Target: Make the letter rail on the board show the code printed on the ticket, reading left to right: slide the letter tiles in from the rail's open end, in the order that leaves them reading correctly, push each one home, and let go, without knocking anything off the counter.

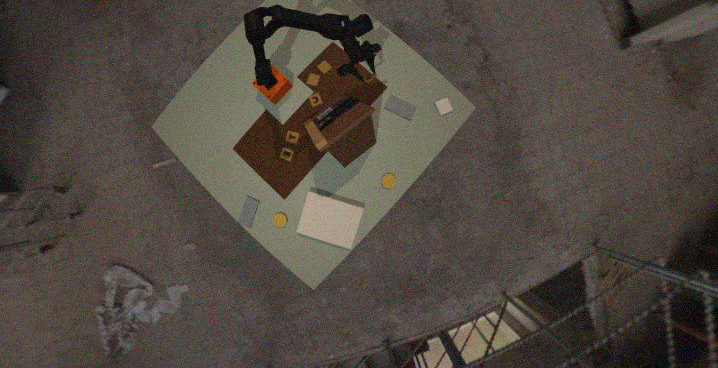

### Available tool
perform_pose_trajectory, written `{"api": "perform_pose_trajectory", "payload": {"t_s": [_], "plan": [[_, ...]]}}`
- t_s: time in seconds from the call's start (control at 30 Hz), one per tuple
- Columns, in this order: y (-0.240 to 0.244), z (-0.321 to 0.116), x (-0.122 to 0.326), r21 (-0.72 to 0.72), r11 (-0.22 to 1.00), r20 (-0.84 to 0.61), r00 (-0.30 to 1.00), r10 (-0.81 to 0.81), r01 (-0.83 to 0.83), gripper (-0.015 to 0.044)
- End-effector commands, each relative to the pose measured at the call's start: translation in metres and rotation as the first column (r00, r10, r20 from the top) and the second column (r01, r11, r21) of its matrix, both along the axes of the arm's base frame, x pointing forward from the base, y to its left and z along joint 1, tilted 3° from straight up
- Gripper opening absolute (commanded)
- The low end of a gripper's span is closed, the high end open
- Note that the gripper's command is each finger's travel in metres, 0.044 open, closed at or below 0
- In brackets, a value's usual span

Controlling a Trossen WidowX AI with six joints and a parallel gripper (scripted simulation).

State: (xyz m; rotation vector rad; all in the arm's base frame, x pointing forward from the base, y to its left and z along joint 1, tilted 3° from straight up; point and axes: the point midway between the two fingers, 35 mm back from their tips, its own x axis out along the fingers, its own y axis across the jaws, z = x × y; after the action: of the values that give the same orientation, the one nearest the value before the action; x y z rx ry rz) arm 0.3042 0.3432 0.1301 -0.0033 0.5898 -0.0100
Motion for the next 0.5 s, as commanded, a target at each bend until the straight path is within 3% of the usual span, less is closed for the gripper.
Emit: {"api": "perform_pose_trajectory", "payload": {"t_s": [0.0, 0.47], "plan": [[-0.0021, -0.0191, 0.0257, -0.010, 1.000, 0.000, 1.000, -0.006, 0.006, 0.0000], [-0.0023, -0.0198, 0.0297, -0.010, 1.000, 0.001, 1.000, -0.006, 0.006, 0.0000]]}}
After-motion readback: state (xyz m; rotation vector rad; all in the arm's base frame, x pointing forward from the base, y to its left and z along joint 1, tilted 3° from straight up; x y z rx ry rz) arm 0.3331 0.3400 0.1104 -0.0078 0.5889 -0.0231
